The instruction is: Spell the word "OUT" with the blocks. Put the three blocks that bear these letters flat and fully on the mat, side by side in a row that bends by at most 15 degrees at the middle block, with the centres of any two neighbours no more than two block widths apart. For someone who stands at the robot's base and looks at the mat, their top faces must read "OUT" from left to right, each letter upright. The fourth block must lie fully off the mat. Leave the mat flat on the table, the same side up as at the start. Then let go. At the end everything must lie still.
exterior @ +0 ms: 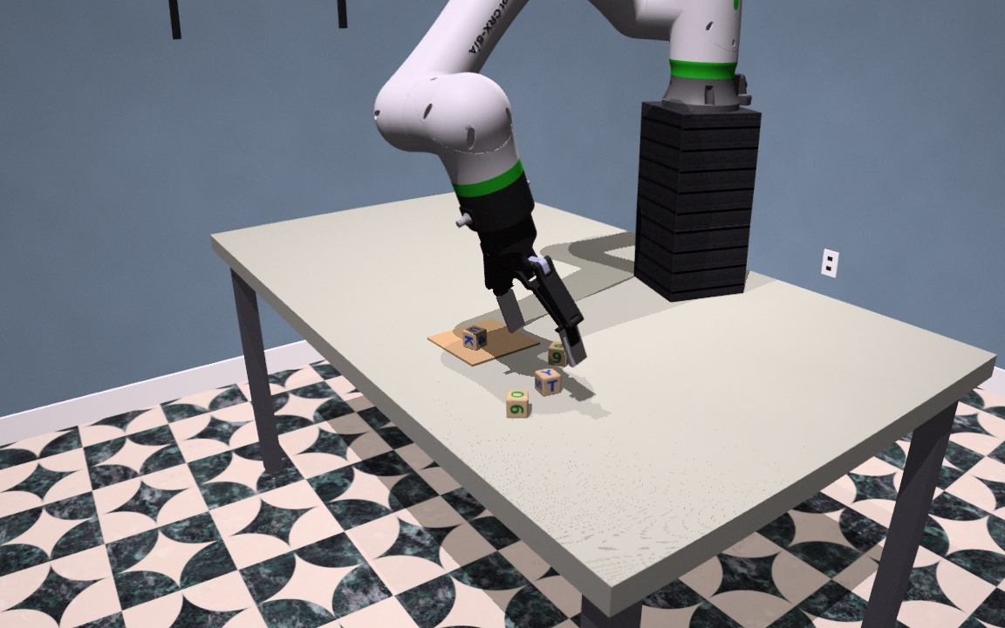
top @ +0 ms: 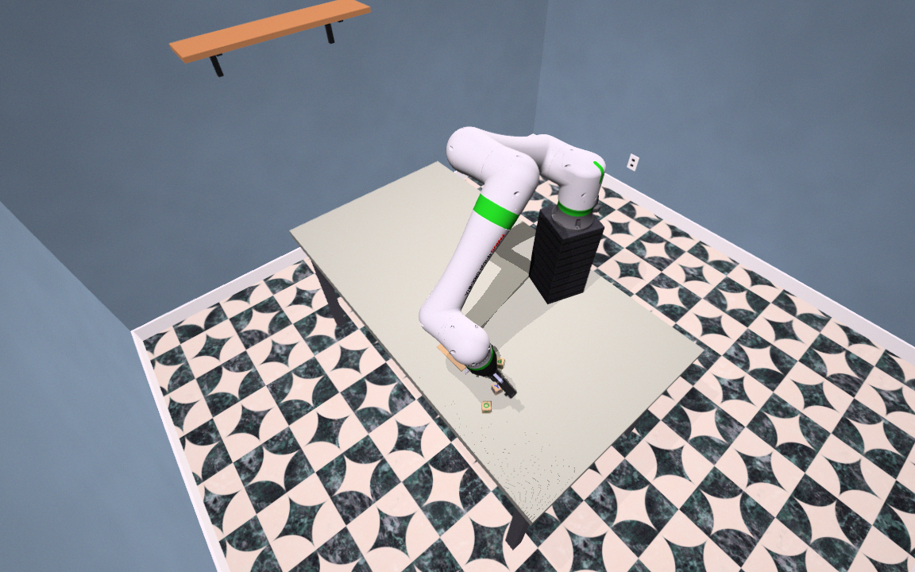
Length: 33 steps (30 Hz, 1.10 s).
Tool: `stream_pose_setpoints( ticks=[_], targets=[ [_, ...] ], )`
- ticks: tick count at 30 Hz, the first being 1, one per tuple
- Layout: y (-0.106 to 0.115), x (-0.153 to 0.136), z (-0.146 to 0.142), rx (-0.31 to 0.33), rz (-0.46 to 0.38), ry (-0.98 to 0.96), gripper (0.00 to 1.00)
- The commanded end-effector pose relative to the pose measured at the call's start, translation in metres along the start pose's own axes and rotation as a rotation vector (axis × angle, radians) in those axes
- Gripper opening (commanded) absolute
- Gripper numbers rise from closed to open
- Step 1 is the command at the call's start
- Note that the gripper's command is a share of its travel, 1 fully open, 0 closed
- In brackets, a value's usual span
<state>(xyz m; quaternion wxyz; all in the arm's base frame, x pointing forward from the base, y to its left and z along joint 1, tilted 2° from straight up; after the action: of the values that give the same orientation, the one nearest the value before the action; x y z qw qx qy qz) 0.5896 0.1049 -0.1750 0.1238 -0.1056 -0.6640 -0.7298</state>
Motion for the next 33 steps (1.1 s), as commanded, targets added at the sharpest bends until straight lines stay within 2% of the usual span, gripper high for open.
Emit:
stream_pose_setpoints(
  ticks=[1, 22, 24, 33],
  targets=[
    [0.000, 0.000, 0.000, 0.000, 0.000, 0.000, 1.00],
    [0.001, 0.001, -0.001, 0.000, 0.000, 0.000, 1.00],
    [0.013, 0.020, -0.012, 0.001, -0.001, 0.001, 1.00],
    [0.013, 0.020, -0.012, 0.001, -0.001, 0.001, 1.00]
  ],
)
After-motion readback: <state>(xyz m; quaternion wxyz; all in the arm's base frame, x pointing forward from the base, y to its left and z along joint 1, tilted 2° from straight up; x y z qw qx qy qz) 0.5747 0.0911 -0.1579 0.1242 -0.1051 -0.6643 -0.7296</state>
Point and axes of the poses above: the point where the finger pads meet when closed, its own y axis back along the fingers, its own z axis across the jaws, x = y × z, the point moved 10 cm from there along y, back along the fingers, and after that the axes turned 11 degrees about y, right-handed, at the moved point
